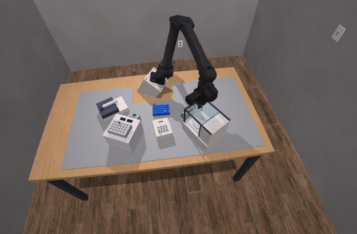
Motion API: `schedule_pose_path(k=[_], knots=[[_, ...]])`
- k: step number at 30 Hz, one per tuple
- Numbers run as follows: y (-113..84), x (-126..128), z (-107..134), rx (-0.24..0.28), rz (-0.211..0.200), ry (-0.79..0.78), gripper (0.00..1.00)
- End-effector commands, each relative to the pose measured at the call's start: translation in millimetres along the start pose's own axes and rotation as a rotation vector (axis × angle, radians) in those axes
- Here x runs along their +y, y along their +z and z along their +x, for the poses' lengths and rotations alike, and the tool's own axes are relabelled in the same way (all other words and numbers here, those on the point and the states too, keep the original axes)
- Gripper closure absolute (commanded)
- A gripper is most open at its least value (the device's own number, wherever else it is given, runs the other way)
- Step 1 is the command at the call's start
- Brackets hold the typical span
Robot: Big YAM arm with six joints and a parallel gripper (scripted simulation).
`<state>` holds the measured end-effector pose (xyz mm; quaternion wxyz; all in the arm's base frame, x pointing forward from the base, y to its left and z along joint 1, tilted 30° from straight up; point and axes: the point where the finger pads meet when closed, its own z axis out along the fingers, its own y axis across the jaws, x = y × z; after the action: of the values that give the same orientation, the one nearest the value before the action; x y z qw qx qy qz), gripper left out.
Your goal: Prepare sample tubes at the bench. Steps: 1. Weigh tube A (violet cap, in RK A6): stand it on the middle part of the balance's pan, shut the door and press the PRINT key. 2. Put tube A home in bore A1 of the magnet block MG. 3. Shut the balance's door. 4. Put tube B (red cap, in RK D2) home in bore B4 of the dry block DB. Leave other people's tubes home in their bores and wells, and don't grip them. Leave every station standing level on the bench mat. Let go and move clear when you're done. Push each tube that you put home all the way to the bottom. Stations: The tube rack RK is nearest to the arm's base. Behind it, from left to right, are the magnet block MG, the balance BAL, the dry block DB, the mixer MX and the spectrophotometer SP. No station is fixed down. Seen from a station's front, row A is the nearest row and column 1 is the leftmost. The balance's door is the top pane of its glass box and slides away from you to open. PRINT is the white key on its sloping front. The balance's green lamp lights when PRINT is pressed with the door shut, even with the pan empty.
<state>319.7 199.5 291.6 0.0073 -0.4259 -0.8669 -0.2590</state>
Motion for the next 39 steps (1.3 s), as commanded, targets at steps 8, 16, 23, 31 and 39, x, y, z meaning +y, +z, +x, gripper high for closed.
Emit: schedule_pose_path(k=[8,16,23,31,39], knots=[[-13.2,35,4,-0.008,-0.049,-0.013,0.94],[-13.1,41,4,-0.006,-0.040,-0.009,0.94],[-13.2,45,3,-0.007,-0.035,-0.006,0.94],[-13.0,53,4,-0.006,-0.036,-0.007,0.94],[-13.4,59,2,-0.007,-0.037,-0.006,0.94]])
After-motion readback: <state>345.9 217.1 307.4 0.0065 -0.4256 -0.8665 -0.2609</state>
